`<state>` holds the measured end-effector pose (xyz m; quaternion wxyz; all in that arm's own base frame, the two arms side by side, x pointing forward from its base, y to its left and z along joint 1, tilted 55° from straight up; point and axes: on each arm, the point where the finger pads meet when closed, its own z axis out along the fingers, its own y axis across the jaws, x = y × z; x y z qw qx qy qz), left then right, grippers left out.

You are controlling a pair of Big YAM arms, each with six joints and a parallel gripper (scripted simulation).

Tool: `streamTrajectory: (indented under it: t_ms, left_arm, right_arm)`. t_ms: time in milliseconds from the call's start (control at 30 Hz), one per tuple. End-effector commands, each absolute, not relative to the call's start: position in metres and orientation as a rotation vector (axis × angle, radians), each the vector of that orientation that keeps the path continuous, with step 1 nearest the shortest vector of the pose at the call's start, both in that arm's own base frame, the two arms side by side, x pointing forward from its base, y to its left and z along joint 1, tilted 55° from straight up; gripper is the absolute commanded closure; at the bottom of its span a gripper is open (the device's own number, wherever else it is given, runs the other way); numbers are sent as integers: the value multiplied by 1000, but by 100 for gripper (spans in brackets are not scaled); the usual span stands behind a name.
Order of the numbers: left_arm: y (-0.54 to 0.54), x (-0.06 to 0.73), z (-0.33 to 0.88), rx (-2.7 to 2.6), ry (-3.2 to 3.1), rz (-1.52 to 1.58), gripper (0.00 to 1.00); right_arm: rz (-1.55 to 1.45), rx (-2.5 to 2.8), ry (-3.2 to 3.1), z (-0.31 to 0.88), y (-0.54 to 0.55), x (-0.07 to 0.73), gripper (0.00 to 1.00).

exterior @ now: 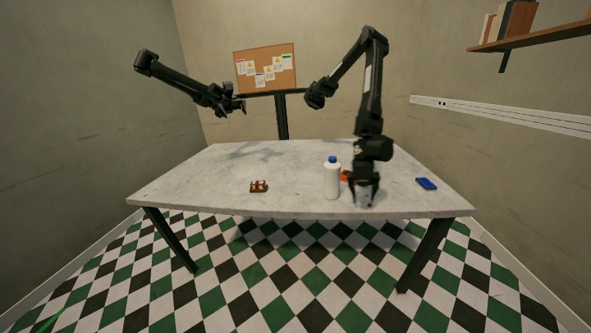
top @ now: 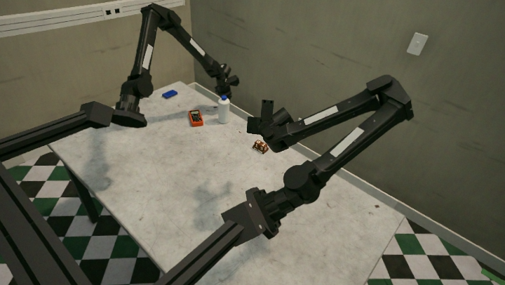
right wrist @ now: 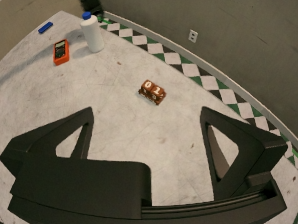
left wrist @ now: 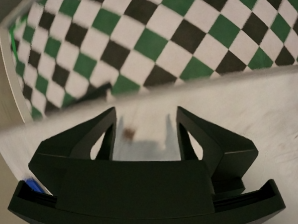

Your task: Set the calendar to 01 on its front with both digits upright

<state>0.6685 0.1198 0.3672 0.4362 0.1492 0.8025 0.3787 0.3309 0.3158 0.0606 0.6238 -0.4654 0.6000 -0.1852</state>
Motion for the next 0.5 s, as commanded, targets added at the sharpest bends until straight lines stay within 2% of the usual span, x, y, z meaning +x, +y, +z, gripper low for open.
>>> streamTrajectory:
  t_ms: [0,200,467]
  left_arm:
    - [90,700,376,584,1946,1053,45]
    - [-6,714,287,934,2018,1124,45]
    - [-105,693,178,1386,2027,1226,45]
  right_arm:
    - [-439,-1041,1379,66,310,337,0]
    - [-439,-1041,1379,66,310,337,0]
    - [-429,-1065,1373,63,316,332,0]
